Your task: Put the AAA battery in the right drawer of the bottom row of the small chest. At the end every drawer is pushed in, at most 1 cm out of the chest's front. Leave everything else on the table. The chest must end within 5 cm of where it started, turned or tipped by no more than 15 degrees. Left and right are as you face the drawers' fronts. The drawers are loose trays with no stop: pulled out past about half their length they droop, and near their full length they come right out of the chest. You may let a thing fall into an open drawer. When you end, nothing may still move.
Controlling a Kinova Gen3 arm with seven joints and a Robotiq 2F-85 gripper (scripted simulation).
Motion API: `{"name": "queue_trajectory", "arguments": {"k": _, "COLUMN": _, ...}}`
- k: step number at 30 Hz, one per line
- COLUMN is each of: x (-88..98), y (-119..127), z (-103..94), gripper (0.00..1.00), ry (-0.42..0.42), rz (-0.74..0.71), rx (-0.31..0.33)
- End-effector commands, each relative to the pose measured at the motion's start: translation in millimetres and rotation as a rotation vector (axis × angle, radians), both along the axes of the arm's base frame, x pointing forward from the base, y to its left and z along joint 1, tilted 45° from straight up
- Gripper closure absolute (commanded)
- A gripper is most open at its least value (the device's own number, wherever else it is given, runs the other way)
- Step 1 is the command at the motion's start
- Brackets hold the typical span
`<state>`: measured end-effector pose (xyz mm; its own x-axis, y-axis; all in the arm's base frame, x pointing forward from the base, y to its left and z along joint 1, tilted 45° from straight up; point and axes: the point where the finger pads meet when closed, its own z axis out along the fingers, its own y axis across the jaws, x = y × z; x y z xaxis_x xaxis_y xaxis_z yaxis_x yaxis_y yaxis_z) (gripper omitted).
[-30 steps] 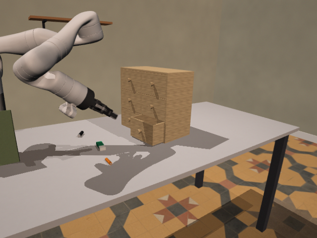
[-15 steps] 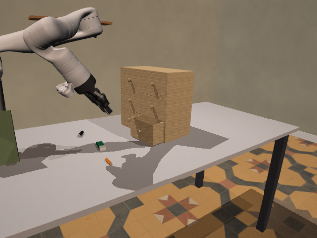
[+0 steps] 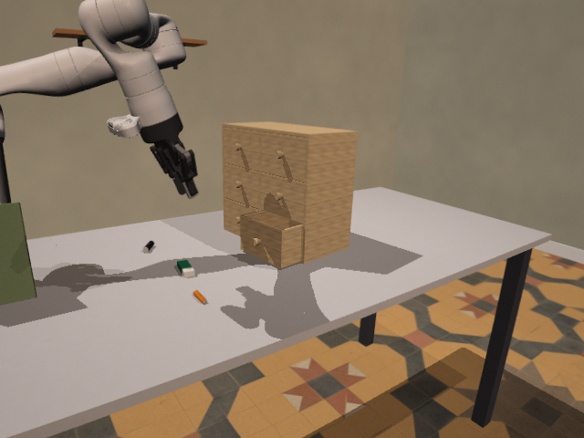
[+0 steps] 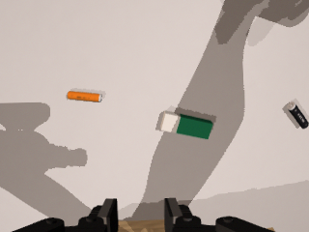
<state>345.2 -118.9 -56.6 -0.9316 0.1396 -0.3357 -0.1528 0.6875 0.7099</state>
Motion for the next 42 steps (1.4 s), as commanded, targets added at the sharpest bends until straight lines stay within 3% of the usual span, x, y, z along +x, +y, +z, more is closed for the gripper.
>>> {"name": "queue_trajectory", "arguments": {"k": 1, "x": 4.9, "y": -3, "z": 6.3, "gripper": 0.67, "ry": 0.012, "rz": 0.052, "rx": -0.019}}
{"name": "queue_trajectory", "arguments": {"k": 8, "x": -3.4, "y": -12, "z": 13.2, "gripper": 0.67, "ry": 0.105, "rz": 0.147, "rx": -0.042}}
{"name": "queue_trajectory", "arguments": {"k": 22, "x": -12.7, "y": -22, "z": 20.9, "gripper": 0.67, "ry": 0.209, "rz": 0.253, "rx": -0.067}}
{"name": "queue_trajectory", "arguments": {"k": 42, "x": -15.3, "y": -25, "z": 23.1, "gripper": 0.67, "ry": 0.238, "rz": 0.282, "rx": -0.074}}
